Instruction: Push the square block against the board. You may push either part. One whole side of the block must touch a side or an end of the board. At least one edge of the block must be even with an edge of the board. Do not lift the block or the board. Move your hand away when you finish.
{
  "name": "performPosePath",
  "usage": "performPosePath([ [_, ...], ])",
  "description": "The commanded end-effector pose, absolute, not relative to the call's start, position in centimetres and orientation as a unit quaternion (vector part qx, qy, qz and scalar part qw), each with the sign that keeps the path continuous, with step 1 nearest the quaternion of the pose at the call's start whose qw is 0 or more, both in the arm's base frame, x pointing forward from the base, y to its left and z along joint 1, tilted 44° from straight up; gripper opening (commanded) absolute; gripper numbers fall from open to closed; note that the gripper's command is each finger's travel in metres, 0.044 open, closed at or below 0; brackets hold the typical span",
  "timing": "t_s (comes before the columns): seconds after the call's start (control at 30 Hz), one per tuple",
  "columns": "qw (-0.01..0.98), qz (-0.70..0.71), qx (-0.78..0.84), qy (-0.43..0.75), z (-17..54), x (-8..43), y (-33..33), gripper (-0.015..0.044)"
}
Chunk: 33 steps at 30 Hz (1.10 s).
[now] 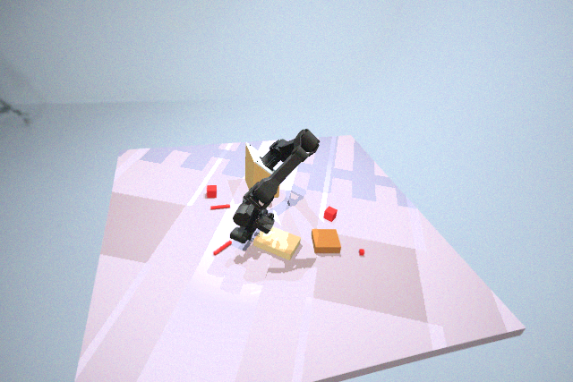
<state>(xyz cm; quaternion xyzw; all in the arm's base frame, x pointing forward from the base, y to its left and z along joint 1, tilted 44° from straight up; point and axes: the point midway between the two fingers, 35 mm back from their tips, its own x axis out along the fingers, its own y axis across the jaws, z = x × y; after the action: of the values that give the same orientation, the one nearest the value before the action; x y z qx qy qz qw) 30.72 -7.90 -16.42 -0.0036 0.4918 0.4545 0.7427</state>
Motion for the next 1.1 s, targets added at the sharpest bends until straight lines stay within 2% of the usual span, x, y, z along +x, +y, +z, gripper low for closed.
performPosePath([
  [0.0,0.744,0.454,-0.003,0.49,-16.2,31.1,-7.7,0.0],
  [1.07,0.744,0.454,-0.003,0.49,-14.5,33.8,-6.3,0.0],
])
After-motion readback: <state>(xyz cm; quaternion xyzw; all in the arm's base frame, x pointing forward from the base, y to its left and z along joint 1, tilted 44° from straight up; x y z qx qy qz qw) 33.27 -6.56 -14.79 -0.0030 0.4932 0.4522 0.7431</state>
